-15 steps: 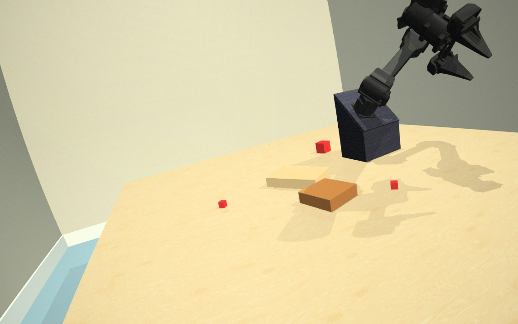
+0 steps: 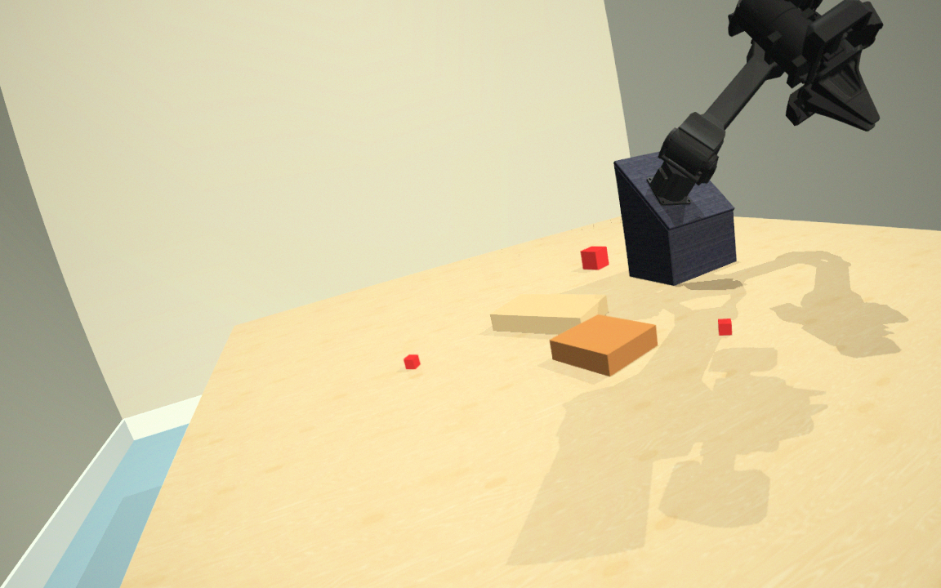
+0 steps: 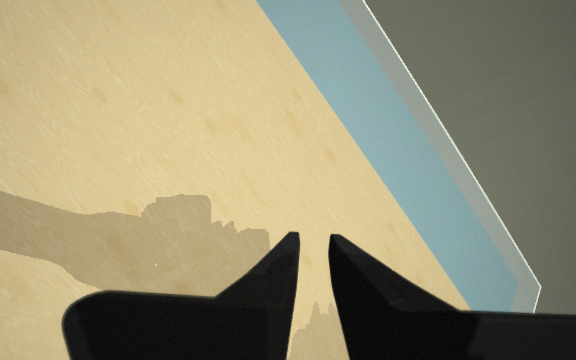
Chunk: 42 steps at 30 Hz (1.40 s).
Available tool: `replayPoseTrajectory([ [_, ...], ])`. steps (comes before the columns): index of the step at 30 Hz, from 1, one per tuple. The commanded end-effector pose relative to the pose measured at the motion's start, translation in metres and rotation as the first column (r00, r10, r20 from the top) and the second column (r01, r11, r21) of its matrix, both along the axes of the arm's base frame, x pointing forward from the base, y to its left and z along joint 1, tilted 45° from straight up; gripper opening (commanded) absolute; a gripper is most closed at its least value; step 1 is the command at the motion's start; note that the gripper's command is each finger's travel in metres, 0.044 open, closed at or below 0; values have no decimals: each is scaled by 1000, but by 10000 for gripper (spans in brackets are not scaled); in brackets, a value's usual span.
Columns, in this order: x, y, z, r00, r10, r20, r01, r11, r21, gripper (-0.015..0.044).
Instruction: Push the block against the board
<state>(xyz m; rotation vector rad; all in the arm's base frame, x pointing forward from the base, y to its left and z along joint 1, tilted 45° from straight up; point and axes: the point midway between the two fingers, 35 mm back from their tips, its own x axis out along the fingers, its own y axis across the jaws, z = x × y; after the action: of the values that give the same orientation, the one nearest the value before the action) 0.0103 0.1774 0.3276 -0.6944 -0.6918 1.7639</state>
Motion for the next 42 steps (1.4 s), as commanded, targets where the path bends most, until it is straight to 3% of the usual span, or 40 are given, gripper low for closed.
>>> replayPoseTrajectory([
  [1, 15, 8, 3, 996, -42, -83, 38, 998, -48, 0],
  [19, 98, 47, -13, 811, -316, -492, 152, 926, -344, 0],
  [31, 159, 68, -42, 544, -525, -655, 151, 829, -538, 0],
  [42, 213, 82, -82, 240, -689, -684, 98, 718, -690, 0],
])
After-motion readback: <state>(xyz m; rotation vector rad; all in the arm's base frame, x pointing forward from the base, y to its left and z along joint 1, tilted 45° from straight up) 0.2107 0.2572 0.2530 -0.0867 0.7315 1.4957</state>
